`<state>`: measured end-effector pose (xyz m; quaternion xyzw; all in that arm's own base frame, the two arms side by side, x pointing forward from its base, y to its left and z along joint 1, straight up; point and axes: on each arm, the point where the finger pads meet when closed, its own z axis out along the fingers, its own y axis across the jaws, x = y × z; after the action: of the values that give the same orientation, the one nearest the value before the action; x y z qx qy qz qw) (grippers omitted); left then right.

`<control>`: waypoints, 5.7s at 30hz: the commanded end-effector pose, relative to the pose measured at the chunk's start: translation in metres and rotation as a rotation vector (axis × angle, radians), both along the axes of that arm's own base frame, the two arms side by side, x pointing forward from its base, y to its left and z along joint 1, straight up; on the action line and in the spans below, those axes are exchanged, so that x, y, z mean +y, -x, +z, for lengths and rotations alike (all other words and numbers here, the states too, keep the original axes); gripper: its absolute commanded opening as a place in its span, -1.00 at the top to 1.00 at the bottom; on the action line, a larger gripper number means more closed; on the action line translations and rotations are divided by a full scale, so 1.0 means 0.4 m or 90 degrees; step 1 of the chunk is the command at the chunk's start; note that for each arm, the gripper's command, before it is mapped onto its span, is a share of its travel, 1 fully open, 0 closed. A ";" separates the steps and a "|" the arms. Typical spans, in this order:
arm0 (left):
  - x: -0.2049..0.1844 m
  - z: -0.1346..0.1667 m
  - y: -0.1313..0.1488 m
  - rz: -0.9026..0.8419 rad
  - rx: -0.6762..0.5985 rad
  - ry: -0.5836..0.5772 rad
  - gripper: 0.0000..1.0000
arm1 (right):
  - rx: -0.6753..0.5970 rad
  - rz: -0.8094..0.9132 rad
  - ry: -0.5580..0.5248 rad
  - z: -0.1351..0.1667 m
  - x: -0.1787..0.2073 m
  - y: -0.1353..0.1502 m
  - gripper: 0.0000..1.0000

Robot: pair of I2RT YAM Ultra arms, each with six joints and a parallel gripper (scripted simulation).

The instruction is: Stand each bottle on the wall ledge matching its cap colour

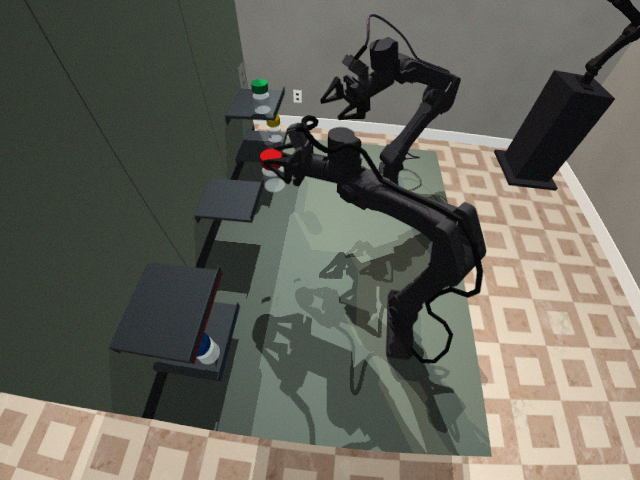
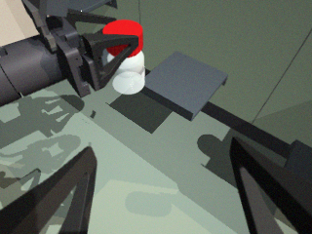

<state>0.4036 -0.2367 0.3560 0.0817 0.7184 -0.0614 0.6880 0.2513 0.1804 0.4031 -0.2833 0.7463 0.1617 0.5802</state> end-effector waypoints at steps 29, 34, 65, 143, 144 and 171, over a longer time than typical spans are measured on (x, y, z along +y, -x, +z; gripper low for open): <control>0.217 0.153 0.037 -0.127 -0.005 0.006 0.01 | -0.018 -0.001 -0.010 0.034 -0.005 0.011 -0.74; 0.298 0.158 0.028 -0.127 -0.008 0.002 0.01 | -0.018 -0.001 -0.010 0.034 -0.005 0.011 -0.74; 1.025 0.187 -0.033 0.024 -0.010 -0.018 0.01 | -0.018 -0.001 -0.010 0.034 -0.005 0.011 -0.74; 1.045 0.258 -0.201 0.264 -0.076 -0.010 0.01 | -0.018 -0.001 -0.010 0.034 -0.005 0.011 -0.74; 1.046 0.258 -0.208 0.263 -0.077 -0.010 0.01 | -0.018 -0.001 -0.010 0.034 -0.005 0.011 -0.74; 1.040 0.275 -0.210 0.259 -0.120 -0.012 0.01 | -0.018 -0.001 -0.010 0.034 -0.005 0.011 -0.74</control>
<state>0.4968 0.1866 0.4178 -0.0696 0.7079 0.0767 0.6987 0.2513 0.1804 0.4030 -0.2833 0.7463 0.1617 0.5802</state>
